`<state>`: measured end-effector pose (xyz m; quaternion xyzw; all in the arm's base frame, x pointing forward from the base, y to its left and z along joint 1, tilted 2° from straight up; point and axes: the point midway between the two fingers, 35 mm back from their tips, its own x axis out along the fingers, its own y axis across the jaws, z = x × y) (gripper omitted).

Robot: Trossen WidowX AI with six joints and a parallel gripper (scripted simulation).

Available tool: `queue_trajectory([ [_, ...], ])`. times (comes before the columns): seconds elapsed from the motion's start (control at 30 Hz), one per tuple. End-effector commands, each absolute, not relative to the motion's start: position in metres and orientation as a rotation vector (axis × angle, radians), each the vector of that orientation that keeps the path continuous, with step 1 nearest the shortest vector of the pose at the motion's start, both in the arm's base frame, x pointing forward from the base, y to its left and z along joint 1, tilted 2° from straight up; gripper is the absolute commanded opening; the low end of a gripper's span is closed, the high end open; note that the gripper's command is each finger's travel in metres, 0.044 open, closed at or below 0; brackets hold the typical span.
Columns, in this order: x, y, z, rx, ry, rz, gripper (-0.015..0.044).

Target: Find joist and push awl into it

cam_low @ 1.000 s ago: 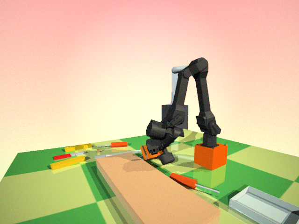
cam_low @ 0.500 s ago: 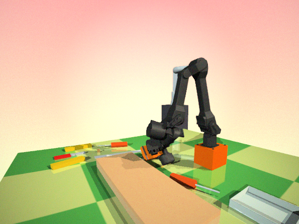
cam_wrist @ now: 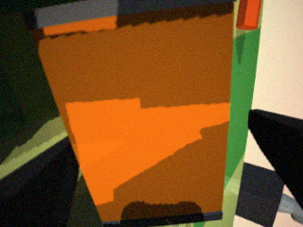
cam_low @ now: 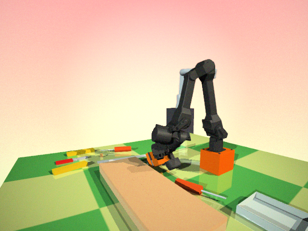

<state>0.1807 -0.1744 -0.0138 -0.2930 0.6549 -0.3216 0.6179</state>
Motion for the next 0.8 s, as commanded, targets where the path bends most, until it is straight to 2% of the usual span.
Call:
queue_trajectory([
  [0.0, 0.184, -0.171, -0.009, -0.672, 1.495, -0.748, 0.044],
  [0.6, 0.185, -0.156, 0.004, -0.67, 1.495, -0.745, 0.044],
  [0.77, 0.191, -0.137, 0.031, -0.662, 1.5, -0.733, 0.044],
])
